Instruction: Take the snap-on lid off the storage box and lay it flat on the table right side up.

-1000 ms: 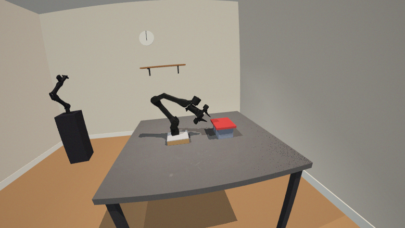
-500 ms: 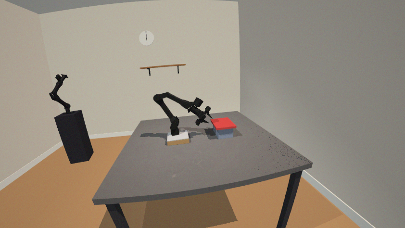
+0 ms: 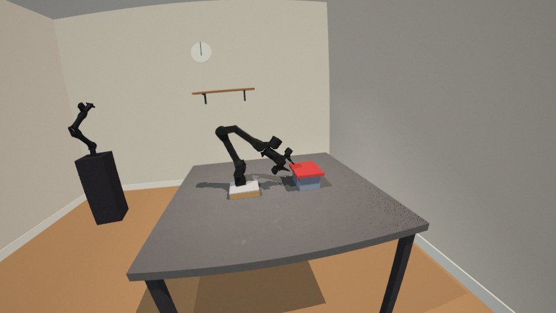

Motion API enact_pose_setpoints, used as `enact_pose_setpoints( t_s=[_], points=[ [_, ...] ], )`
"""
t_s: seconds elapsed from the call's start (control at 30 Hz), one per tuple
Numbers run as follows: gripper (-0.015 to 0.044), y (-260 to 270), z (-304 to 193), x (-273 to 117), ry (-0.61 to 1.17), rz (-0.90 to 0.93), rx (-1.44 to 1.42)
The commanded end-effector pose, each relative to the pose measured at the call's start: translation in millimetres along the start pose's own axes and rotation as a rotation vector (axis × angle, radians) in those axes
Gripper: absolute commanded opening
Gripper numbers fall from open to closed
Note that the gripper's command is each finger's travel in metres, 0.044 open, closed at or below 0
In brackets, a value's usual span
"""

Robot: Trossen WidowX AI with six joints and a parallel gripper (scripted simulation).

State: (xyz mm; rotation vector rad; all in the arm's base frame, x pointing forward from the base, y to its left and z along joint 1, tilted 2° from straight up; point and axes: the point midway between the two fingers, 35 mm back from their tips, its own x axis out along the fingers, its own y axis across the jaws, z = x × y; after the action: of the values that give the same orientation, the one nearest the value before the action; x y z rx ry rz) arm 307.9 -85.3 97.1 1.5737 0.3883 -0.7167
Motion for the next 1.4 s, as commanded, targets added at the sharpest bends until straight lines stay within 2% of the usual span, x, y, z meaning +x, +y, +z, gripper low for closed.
enact_pose_setpoints(
  t_s=[0.0, 0.4, 0.5, 0.87, 0.97, 1.37],
  points=[
    [0.0235, -4, 0, 9, -0.002, -0.011, 0.005],
    [0.0235, -7, 0, 25, -0.002, -0.009, 0.006],
    [0.0156, -7, 0, 25, -0.002, -0.009, 0.006],
    [0.0083, -7, 0, 25, -0.002, -0.009, 0.006],
    [0.0004, -7, 0, 25, -0.002, -0.009, 0.006],
    [0.0000, -4, -1, 23, 0.000, -0.007, 0.003]
  ],
)
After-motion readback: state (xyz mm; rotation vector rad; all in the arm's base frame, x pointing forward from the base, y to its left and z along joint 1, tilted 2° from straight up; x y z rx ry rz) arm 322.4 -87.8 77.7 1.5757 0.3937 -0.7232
